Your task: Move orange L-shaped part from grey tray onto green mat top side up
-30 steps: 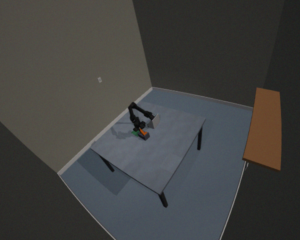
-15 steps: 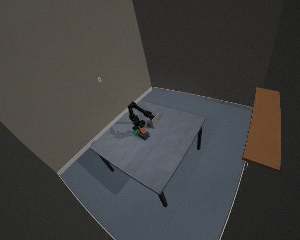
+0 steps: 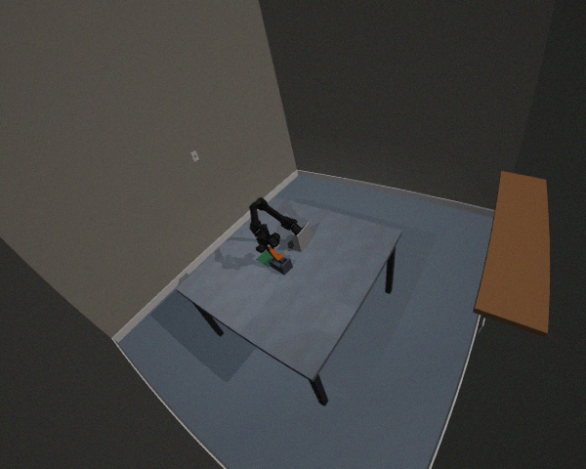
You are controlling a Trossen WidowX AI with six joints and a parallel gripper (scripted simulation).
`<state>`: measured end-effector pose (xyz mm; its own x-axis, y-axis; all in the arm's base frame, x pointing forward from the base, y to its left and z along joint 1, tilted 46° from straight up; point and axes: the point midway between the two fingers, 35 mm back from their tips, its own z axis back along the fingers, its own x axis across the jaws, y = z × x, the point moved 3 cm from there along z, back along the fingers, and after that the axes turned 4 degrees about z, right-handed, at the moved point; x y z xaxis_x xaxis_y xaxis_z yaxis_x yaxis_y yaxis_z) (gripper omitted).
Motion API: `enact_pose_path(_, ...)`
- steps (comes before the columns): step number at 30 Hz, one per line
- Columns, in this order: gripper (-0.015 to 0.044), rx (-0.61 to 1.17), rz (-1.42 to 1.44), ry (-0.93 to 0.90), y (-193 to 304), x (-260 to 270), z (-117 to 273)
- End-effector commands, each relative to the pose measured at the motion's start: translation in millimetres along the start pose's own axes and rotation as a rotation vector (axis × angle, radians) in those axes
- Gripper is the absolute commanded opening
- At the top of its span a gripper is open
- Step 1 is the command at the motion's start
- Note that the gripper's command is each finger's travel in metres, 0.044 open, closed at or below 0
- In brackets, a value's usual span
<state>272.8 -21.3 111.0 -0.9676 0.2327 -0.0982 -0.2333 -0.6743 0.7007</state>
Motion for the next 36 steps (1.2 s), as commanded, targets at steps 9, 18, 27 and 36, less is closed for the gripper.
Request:
enact_pose_path(9,0.0000,0.008,0.007,-0.001,56.2,8.1,-1.0)
enact_pose_path(18,0.0000,0.009,0.007,-0.001,97.6,14.9,-0.7)
enact_pose_path(27,0.0000,0.011,0.007,-0.001,130.8,21.9,-0.2)
enact_pose_path(36,0.0000,0.010,0.007,0.000,130.9,21.7,-6.9)
